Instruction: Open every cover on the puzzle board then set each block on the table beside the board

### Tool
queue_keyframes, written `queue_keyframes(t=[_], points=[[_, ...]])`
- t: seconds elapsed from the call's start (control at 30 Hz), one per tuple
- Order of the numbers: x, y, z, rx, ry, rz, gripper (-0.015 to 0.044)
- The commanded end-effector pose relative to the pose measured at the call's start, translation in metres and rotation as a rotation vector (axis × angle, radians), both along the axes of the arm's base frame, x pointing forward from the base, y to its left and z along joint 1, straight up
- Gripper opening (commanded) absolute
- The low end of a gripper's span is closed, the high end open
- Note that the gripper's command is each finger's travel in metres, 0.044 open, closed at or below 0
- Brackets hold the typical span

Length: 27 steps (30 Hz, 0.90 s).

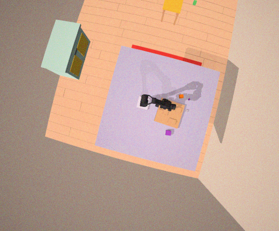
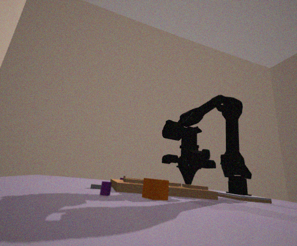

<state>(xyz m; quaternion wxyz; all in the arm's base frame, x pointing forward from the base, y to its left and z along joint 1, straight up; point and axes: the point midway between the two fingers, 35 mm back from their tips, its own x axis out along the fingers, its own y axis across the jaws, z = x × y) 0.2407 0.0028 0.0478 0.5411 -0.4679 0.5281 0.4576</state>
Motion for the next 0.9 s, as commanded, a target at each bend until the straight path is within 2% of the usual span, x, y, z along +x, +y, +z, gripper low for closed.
queue_keyframes(t=[0.0,0.87], points=[[0.001,0.005,0.0,0.0,-0.002,-0.001,0.0],[0.002,0.024,0.01,0.002,-0.002,-0.001,0.0]])
